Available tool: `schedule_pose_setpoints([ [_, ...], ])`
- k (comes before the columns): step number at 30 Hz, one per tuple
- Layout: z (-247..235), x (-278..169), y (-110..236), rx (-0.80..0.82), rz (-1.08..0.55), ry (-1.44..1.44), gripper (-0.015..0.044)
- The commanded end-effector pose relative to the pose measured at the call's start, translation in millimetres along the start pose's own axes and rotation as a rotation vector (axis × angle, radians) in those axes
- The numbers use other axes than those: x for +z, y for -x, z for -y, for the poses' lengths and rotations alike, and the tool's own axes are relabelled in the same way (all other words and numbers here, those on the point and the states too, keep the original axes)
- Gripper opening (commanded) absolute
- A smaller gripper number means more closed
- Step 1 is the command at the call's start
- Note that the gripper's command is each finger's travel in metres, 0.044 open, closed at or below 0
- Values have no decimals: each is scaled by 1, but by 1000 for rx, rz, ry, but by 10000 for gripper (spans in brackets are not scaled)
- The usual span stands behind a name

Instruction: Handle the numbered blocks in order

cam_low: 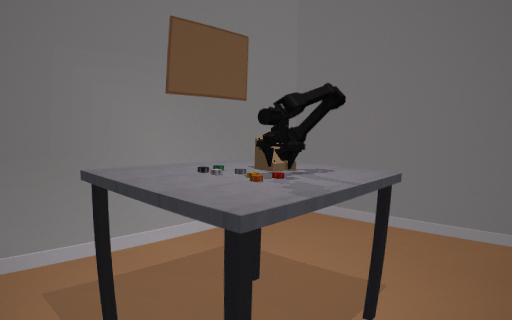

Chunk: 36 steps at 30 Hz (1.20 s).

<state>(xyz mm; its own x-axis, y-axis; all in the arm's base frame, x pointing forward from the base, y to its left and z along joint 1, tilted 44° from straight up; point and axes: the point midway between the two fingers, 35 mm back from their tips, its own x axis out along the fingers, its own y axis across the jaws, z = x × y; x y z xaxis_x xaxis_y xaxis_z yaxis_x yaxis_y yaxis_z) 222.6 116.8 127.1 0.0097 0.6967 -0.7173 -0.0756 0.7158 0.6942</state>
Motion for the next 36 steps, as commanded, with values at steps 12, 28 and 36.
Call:
schedule_pose_setpoints([
  [12, 0, -2, -25, 5, -3, -9, 400],
  [28, 0, -2, -29, 6, -3, -9, 120],
  [36, 0, -2, -29, 6, -3, -9, 120],
])
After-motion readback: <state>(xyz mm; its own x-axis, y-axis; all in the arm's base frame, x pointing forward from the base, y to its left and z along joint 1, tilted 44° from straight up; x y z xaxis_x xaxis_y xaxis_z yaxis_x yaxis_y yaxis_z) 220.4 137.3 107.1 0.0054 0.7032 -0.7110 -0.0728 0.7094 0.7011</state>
